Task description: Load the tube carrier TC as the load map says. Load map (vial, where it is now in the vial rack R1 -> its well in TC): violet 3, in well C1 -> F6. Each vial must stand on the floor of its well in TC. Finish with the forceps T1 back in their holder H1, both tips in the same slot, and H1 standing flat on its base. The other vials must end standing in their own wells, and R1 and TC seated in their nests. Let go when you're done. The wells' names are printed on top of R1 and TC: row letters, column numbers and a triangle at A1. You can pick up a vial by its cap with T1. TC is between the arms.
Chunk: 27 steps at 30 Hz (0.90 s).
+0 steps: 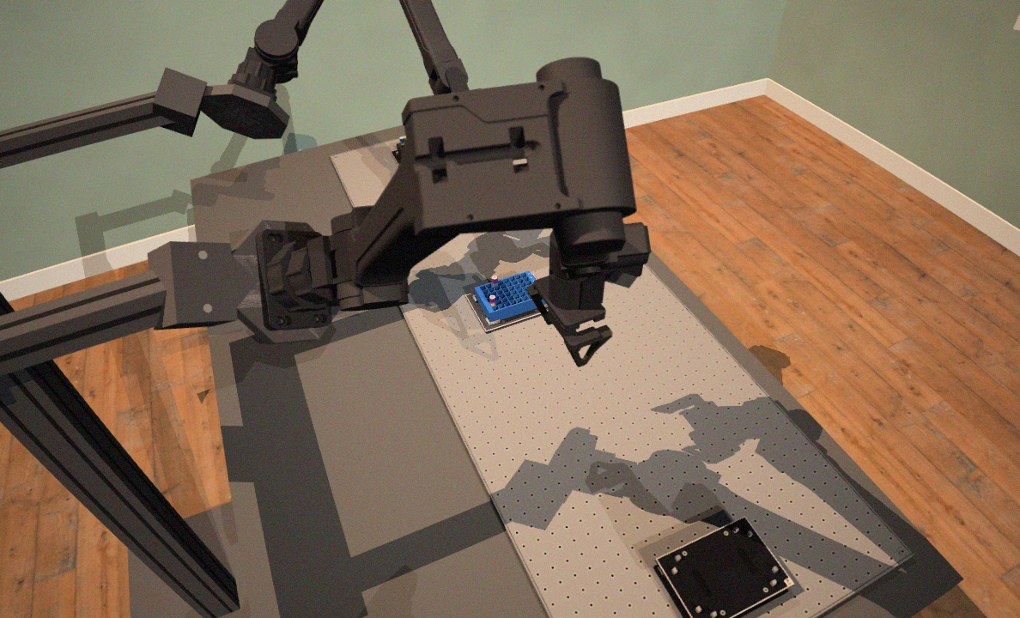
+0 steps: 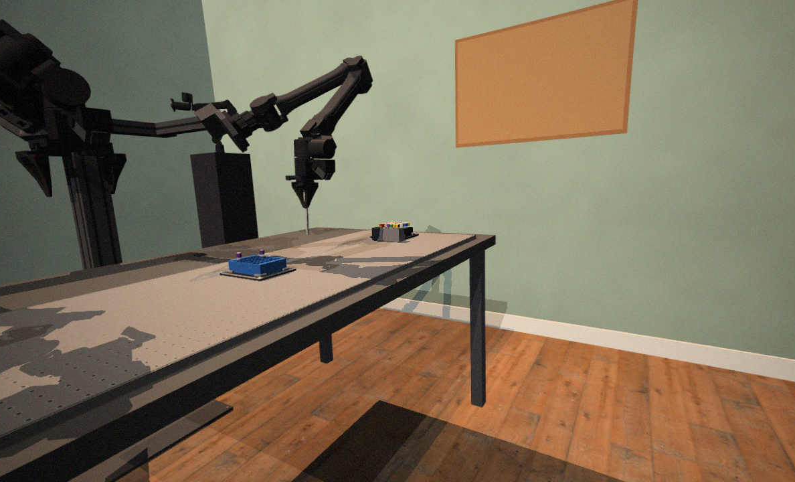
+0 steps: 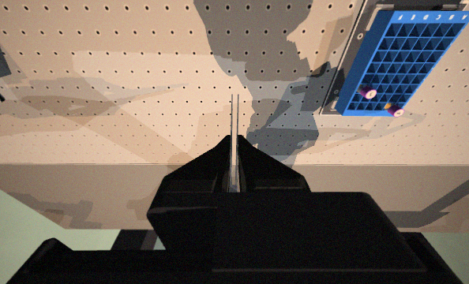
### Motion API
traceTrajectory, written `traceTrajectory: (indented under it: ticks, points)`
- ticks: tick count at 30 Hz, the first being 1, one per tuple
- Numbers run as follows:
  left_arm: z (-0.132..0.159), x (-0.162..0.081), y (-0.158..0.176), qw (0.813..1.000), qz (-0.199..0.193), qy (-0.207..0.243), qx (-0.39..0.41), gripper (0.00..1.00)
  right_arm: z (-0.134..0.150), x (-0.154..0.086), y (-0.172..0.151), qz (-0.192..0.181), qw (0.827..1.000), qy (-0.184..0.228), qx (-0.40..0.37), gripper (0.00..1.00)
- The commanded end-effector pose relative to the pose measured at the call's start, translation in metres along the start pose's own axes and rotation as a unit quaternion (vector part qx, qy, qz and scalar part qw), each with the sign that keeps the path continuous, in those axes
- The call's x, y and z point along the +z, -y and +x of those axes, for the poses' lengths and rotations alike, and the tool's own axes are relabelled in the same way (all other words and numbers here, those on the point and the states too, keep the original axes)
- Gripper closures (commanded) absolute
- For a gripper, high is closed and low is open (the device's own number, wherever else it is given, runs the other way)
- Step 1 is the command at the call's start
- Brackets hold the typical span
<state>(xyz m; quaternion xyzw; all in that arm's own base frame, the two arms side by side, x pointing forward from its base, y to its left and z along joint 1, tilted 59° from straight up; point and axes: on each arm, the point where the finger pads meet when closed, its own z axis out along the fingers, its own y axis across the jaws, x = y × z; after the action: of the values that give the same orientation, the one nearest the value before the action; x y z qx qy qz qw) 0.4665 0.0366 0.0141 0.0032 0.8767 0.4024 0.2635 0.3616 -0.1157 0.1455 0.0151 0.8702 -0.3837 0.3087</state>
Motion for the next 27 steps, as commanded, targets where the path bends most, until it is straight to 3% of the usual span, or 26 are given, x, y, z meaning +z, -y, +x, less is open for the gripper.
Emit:
traceTrajectory:
  ticks: [1, 27]
  points:
    - [0.000, 0.005, -0.017, 1.000, -0.005, -0.002, -0.006, 0.93, -0.013, -0.004, 0.006, 0.004, 1.000, 0.014, 0.019, 0.00]
    - [0.002, 0.004, -0.053, 1.000, -0.005, -0.008, 0.002, 0.93, -0.013, -0.004, 0.006, 0.004, 1.000, 0.014, 0.019, 0.00]
